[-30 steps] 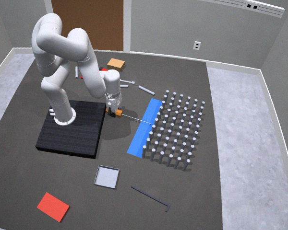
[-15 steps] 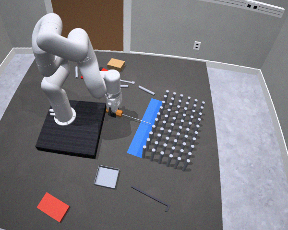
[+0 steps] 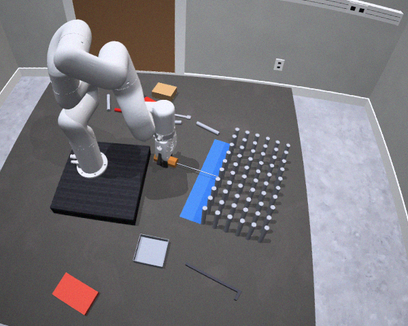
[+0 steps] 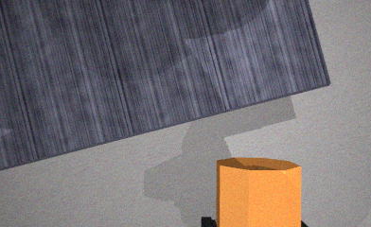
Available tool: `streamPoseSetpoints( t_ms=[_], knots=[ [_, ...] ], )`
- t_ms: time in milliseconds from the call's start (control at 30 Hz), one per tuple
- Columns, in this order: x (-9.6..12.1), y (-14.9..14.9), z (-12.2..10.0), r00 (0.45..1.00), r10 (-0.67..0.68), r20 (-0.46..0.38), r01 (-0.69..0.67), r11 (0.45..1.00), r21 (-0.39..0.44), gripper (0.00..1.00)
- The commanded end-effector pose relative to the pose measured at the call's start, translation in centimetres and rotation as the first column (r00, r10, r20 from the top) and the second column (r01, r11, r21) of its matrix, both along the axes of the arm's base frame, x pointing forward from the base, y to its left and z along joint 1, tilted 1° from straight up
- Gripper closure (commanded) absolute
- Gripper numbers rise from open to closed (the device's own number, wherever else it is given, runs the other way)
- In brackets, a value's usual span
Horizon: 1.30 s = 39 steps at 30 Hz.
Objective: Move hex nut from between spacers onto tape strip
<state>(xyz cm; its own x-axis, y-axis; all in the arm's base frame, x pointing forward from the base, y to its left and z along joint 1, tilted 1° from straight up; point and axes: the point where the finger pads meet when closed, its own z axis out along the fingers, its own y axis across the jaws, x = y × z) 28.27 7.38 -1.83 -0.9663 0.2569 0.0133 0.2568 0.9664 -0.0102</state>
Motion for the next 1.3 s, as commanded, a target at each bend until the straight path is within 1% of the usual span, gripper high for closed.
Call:
streamPoseSetpoints(
  t_ms=[0, 167, 233, 733, 800, 1033, 1267],
  knots=[
    [1.5, -0.3, 0.0, 1.0, 0.0, 0.003, 0.0, 1.0, 0.0, 1.0],
    [3.4, -0.8, 0.0, 1.0, 0.0, 0.003, 0.0, 1.0, 0.0, 1.0],
    [3.4, -0.8, 0.0, 1.0, 0.0, 0.003, 0.0, 1.0, 0.0, 1.0],
    [9.0, -2.3, -0.1, 1.0, 0.0, 0.003, 0.0, 1.0, 0.0, 1.0],
    [9.0, -2.3, -0.1, 1.0, 0.0, 0.003, 0.0, 1.0, 0.0, 1.0],
    [10.7, -2.8, -0.1, 1.0, 0.0, 0.003, 0.0, 1.0, 0.0, 1.0],
    [11.7, -3.1, -0.1, 1.0, 0.0, 0.003, 0.0, 1.0, 0.0, 1.0]
  ],
)
